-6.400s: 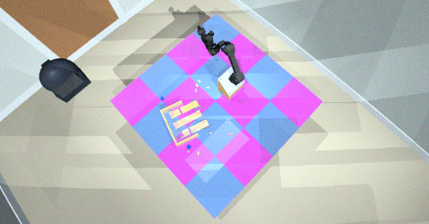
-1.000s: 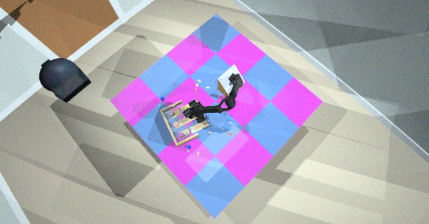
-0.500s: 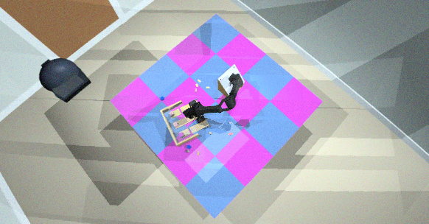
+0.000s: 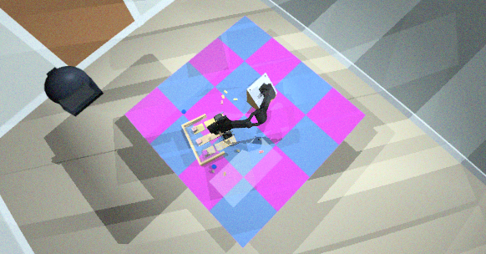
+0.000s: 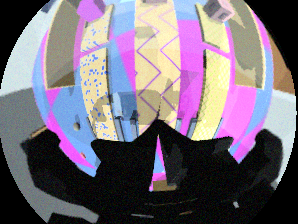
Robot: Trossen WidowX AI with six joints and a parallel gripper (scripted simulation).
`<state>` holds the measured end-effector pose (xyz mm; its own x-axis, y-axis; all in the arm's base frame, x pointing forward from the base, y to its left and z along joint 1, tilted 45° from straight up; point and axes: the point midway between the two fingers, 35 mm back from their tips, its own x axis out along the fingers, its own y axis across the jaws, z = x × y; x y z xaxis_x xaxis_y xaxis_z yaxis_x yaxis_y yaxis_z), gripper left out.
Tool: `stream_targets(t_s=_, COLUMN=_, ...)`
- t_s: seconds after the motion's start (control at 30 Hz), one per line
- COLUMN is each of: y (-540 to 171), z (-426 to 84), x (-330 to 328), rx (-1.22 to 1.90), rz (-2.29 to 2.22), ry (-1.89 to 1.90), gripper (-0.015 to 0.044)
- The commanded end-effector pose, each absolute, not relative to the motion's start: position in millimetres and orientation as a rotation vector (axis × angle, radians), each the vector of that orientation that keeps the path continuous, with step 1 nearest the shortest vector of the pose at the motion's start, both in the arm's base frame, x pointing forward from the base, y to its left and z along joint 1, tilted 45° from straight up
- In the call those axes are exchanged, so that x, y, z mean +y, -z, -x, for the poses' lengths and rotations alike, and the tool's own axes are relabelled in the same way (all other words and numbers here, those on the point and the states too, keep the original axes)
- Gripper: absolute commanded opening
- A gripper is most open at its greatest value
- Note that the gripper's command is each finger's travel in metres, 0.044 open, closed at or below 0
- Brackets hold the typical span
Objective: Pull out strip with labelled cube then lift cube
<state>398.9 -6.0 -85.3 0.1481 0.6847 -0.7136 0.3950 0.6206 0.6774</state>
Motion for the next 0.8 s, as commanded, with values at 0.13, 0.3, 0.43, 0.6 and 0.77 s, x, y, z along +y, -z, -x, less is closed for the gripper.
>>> stream_targets(t_s=0.13, y=87.2, z=-399.1, x=-3.0, rx=1.474, rz=-0.965, ry=-0.267, gripper=0.0000)
stream_targets(t_s=0.3, y=87.5, z=-399.3, x=-2.7, rx=1.474, rz=-0.965, ry=-0.267, gripper=0.0000)
stream_targets(t_s=0.43, y=87.8, z=-399.5, x=-2.5, rx=1.474, rz=-0.965, ry=-0.267, gripper=0.0000)
stream_targets(t_s=0.6, y=88.2, z=-399.7, x=-2.2, rx=1.474, rz=-0.965, ry=-0.267, gripper=0.0000)
stream_targets(t_s=0.77, y=88.6, z=-400.1, x=-1.9, rx=1.474, rz=-0.965, ry=-0.267, gripper=0.0000)
